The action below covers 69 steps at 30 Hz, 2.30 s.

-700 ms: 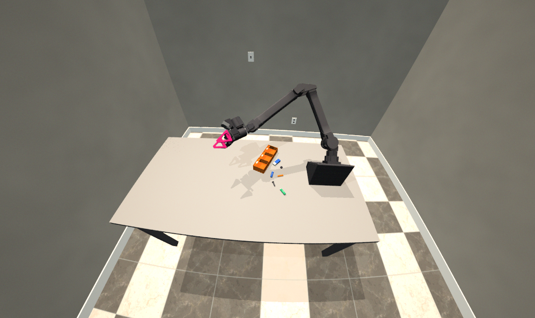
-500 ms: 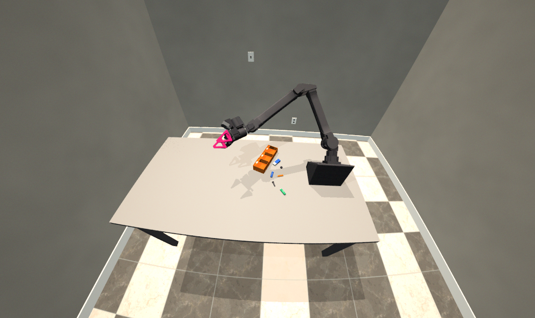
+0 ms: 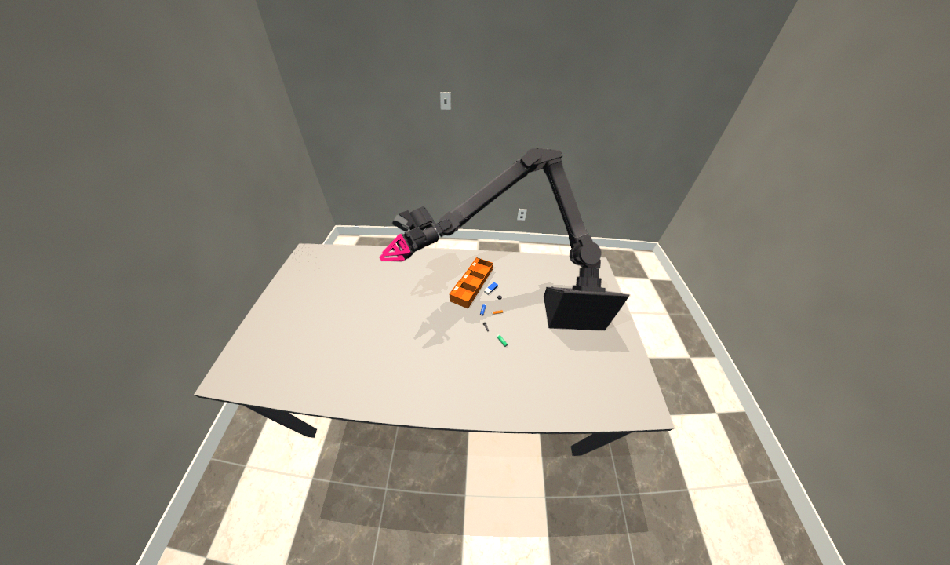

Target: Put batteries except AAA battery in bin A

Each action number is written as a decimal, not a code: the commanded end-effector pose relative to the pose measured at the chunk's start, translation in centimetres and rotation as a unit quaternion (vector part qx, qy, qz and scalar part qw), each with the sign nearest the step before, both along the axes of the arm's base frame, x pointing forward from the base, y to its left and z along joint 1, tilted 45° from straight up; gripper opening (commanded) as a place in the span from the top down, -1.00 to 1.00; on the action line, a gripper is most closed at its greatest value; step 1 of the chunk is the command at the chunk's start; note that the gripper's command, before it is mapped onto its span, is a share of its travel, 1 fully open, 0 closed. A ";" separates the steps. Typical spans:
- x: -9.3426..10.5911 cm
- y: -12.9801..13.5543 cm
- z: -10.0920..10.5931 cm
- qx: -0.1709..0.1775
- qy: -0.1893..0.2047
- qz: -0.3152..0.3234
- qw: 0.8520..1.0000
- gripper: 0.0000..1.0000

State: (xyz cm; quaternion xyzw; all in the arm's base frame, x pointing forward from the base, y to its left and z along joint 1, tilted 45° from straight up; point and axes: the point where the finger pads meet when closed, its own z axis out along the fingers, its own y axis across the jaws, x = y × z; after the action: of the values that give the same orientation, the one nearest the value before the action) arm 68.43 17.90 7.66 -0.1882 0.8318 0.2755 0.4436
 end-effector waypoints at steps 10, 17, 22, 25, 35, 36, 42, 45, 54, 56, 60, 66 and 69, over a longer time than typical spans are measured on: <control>0.0 0.0 0.0 0.000 0.000 0.000 1.000 0.85; 0.0 0.0 0.0 0.000 0.000 0.000 1.000 0.85; 0.0 0.0 0.0 0.000 0.000 0.000 1.000 0.85; 0.0 0.0 0.0 0.000 0.000 0.000 1.000 0.85; 0.5 -3.4 -2.9 -0.003 -0.013 0.002 1.000 0.85; 0.6 -4.0 -3.5 -0.004 -0.013 0.002 1.000 0.85; -0.5 -4.0 -3.5 -0.025 -0.007 0.004 1.000 0.85; -0.3 -2.1 -3.2 -0.011 0.030 -0.021 0.999 0.85; -4.3 -0.9 -6.1 -0.050 0.135 -0.071 0.987 0.85; -4.7 -0.7 -6.4 -0.050 0.135 -0.071 0.987 0.85; -6.9 -0.3 -7.6 -0.075 0.179 -0.096 0.976 0.85; -8.1 0.4 -7.0 -0.120 0.228 -0.140 0.956 0.85; -12.5 -0.2 -9.5 -0.150 0.269 -0.154 0.939 0.85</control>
State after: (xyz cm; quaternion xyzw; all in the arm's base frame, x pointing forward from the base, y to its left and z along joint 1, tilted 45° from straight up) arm 58.03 15.55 -3.23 -0.0486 0.9661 0.1183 0.2244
